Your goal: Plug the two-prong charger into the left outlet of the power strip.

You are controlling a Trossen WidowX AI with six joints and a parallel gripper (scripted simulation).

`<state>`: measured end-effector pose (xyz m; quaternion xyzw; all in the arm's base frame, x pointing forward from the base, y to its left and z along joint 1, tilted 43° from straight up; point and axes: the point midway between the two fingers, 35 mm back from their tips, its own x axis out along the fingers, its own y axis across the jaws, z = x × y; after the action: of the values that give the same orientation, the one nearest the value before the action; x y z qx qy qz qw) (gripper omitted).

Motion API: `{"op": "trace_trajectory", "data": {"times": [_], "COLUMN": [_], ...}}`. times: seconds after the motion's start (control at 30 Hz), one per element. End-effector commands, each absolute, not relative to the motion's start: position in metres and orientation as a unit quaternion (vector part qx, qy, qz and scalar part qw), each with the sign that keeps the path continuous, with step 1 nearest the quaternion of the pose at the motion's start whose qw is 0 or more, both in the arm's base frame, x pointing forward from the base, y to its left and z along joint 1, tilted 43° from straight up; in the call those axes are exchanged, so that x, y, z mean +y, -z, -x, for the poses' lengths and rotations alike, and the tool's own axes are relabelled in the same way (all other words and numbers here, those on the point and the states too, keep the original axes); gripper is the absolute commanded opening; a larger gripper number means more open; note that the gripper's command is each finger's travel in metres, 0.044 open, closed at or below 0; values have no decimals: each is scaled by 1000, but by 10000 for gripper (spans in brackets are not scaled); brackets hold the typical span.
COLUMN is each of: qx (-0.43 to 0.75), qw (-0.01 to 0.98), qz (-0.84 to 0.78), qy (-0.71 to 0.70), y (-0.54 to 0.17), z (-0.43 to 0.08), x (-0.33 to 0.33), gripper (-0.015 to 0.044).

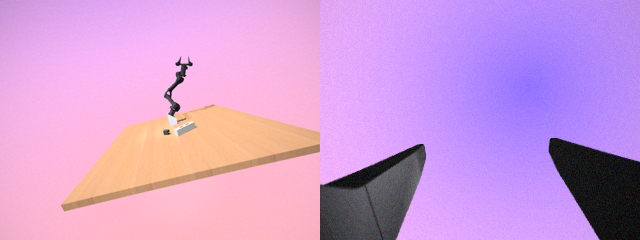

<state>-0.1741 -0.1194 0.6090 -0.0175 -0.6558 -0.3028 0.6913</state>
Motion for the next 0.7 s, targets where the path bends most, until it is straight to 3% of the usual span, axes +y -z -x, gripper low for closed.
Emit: {"op": "trace_trajectory", "data": {"times": [0.0,0.67], "qx": [-654,-513], "qw": [693,785], "qz": [18,200], "qy": [303,282], "y": [-609,-637], "z": [173,28], "x": [-119,-56], "gripper": [426,440]}}
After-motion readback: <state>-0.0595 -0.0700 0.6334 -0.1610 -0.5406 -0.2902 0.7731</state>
